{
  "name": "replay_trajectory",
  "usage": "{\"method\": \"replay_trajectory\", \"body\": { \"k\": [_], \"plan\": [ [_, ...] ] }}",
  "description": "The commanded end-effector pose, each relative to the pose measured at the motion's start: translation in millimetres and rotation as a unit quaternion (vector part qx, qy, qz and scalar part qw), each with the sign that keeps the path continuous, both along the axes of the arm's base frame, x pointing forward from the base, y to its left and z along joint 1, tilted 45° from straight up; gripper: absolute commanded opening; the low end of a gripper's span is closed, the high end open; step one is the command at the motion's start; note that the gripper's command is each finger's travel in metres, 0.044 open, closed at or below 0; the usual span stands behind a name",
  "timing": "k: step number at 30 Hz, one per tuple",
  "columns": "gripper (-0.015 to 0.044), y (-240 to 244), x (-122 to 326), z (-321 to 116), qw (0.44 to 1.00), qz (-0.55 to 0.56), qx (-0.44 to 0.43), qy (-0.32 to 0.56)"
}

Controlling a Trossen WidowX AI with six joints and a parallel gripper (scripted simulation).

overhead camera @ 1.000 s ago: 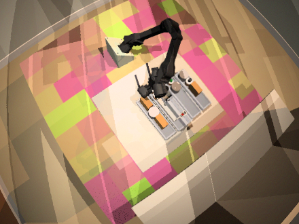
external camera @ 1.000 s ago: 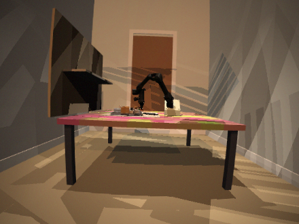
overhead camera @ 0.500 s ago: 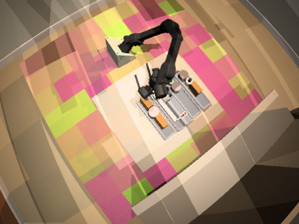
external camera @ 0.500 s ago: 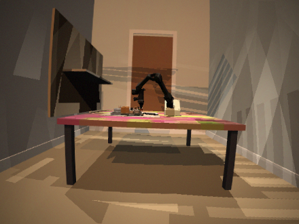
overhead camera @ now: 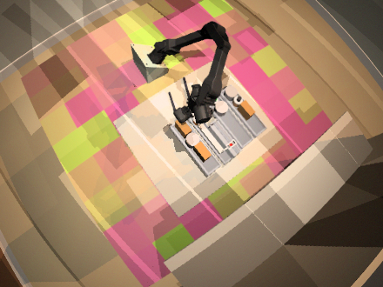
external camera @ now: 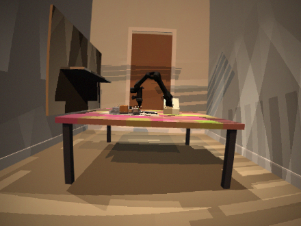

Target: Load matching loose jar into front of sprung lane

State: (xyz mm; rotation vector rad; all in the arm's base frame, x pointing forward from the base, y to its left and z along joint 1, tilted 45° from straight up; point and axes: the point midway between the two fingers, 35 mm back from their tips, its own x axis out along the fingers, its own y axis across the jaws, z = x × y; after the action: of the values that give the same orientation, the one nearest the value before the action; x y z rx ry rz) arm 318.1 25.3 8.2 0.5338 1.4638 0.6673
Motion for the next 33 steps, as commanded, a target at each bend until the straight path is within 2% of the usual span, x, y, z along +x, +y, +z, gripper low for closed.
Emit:
{"method": "replay_trajectory", "body": {
  "k": [1, 33],
  "plan": [
    [0.0000, -1.8, 11.4, 5.2, 1.000, -0.004, 0.001, -0.014],
    [0.0000, -1.5, 16.3, 6.2, 1.000, -0.004, 0.001, -0.015]
  ]
}}
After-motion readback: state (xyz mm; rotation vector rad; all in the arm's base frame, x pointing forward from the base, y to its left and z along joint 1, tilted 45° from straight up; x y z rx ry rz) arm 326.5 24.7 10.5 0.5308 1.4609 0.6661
